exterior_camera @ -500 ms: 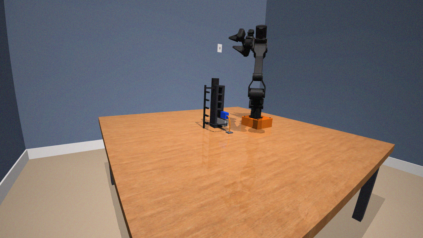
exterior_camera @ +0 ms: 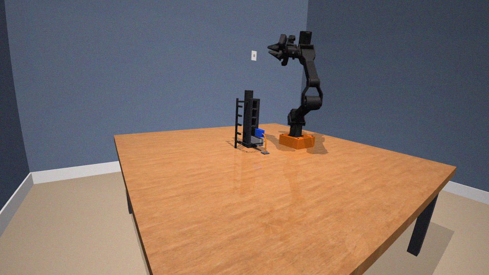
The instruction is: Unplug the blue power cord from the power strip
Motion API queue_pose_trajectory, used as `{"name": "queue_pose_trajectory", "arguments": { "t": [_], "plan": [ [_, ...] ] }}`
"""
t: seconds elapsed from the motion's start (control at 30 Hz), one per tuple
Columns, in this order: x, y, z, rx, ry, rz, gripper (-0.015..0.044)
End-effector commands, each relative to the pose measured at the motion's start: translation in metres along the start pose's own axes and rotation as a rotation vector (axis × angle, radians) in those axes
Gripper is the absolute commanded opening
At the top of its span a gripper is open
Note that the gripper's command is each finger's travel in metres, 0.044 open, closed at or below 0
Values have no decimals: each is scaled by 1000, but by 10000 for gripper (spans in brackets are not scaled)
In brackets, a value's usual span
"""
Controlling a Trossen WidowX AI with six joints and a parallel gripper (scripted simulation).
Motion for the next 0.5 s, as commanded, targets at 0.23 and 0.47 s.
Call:
{"name": "queue_pose_trajectory", "arguments": {
  "t": [0.23, 0.47],
  "plan": [
    [-24, -4, 18, 86, 113, -29, 160],
    [-31, -14, 37, 156, 185, -77, 160]
  ]
}}
Point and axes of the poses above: the point midway between the two fingers, 35 mm back from their tips, its own z axis out along the fingers, its own x axis across the jaws, y = z × x, the point moved 1 cm from there along -z, back along the fingers, and after that the axes turned 10 degrees about -z, right-handed, at the moved point
